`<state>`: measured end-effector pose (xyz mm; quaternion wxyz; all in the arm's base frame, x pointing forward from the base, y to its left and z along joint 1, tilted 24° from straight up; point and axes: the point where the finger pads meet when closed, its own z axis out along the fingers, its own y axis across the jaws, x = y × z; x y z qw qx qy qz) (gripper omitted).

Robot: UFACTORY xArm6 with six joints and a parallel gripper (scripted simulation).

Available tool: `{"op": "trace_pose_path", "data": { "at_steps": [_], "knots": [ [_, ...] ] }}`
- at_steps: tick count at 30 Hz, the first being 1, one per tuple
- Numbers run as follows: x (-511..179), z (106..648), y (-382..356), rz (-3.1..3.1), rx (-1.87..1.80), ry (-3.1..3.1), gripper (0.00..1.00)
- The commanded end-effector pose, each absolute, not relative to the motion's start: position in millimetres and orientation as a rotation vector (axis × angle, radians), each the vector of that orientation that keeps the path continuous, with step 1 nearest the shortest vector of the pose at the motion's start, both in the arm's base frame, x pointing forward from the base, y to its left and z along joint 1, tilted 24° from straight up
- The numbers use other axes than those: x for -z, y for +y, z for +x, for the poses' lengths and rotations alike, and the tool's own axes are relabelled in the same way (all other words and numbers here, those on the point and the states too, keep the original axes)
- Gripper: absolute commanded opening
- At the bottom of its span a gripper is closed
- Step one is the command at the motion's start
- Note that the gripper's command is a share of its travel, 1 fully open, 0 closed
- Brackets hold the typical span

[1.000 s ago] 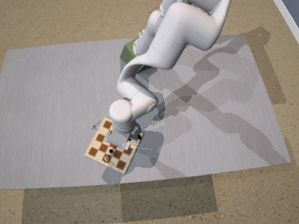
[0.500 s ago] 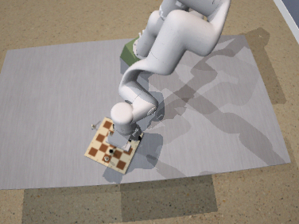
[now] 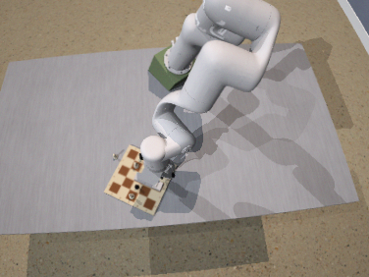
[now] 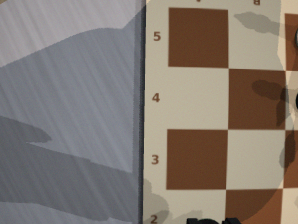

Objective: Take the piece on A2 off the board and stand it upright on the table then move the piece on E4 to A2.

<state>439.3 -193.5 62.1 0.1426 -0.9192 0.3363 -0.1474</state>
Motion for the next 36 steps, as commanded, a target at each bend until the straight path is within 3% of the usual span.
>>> {"op": "trace_pose_path", "data": {
  "at_steps": [1,36],
  "knots": [
    [-48.8,447.7,-192.3,-2.649,0.435,0.968,0.0],
    [-46.0,448.9,-191.7,-2.649,0.435,0.968,0.0]
  ]
}}
